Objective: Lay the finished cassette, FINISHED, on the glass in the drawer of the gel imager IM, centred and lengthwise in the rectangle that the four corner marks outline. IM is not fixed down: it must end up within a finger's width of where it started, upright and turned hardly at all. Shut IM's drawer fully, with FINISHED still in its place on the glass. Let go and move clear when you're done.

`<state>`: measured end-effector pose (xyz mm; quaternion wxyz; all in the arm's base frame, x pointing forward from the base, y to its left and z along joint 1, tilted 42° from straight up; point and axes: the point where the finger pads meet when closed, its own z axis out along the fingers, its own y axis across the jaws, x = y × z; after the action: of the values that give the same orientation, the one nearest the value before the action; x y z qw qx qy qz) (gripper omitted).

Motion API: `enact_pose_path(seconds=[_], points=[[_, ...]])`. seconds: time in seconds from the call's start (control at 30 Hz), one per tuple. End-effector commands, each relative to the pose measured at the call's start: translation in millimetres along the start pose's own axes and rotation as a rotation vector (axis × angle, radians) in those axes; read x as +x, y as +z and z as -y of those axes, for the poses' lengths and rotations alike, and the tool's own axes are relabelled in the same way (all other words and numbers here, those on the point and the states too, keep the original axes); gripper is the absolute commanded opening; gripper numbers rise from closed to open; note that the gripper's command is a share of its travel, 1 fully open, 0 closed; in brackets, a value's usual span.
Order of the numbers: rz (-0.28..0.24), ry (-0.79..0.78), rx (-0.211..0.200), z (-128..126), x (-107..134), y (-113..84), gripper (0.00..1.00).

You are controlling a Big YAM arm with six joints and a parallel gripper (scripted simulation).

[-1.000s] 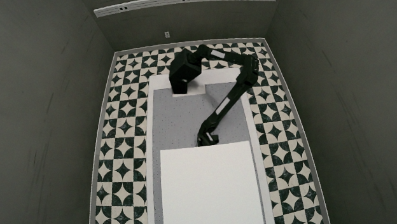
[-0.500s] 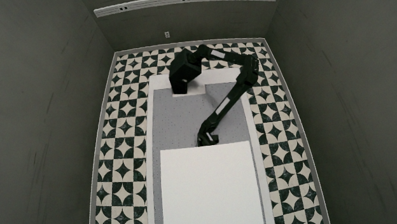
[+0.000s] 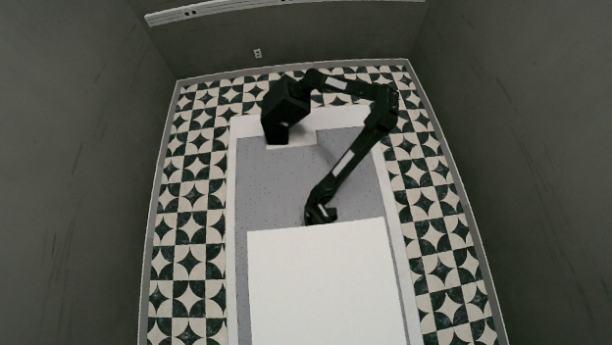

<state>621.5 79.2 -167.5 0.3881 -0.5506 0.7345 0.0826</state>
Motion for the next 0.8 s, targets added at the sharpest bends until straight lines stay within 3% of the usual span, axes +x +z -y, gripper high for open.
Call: enact_pose_path(seconds=[0.0, 0.43, 0.57, 0.77], points=[[0.011, -0.017, 0.012, 5.4, -5.2, 10.0, 0.31], [0.011, -0.017, 0.012, 5.4, -5.2, 10.0, 0.31], [0.004, -0.011, 0.038, 17.5, 1.2, -18.2, 0.31], [-0.004, 0.000, 0.014, 7.5, 3.7, -21.5, 0.31]])
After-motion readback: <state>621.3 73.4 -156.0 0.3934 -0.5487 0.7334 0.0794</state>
